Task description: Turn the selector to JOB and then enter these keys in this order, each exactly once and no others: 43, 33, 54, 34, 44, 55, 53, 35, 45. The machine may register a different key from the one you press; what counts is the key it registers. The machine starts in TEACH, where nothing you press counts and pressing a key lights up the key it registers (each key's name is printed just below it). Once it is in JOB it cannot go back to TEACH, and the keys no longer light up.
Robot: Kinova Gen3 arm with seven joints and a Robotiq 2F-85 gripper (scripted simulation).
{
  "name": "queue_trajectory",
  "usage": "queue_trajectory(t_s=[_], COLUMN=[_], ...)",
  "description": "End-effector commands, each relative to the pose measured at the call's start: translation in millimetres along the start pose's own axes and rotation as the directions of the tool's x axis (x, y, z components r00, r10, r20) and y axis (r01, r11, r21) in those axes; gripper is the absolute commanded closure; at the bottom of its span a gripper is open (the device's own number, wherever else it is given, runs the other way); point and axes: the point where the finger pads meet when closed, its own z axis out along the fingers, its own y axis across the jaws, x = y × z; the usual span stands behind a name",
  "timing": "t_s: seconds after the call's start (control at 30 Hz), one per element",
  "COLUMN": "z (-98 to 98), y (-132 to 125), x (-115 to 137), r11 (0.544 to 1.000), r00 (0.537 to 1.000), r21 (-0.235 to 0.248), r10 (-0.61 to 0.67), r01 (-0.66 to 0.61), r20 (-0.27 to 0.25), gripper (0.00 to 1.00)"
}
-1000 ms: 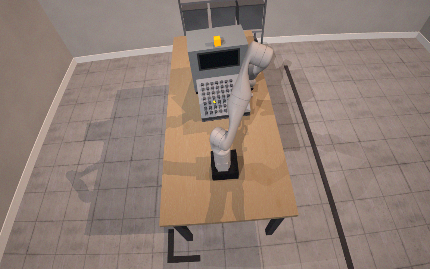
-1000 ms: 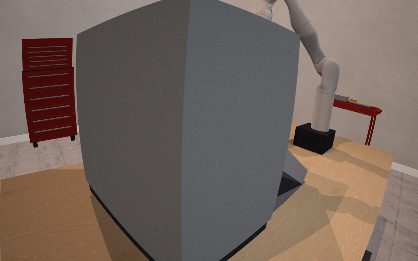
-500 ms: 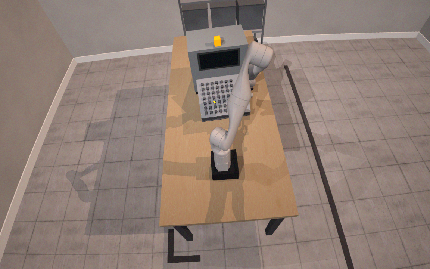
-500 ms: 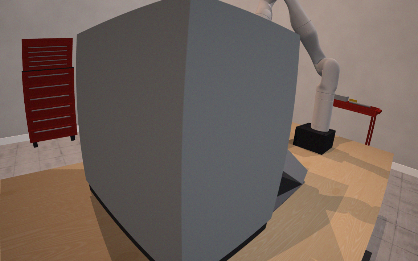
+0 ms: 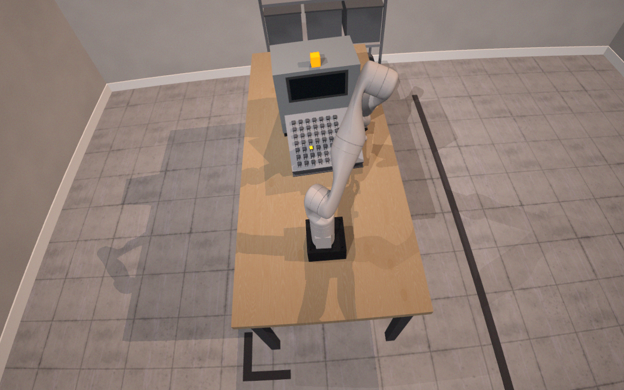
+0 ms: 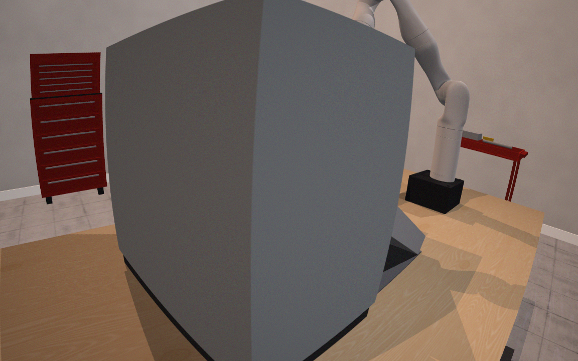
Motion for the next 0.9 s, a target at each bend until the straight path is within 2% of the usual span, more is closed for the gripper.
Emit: queue_trajectory(t_s=[0.0,0.87], z=[1.7,15.1], y=[-0.2,-0.2], x=[-1.0,-1.0], r11=[1.0,1.0], r00=[1.0,1.0], r21=[0.001,0.001], r10=[-0.001,-0.001], r01=[0.001,0.001], r20=[0.002,0.002], gripper=[0.4,0.4])
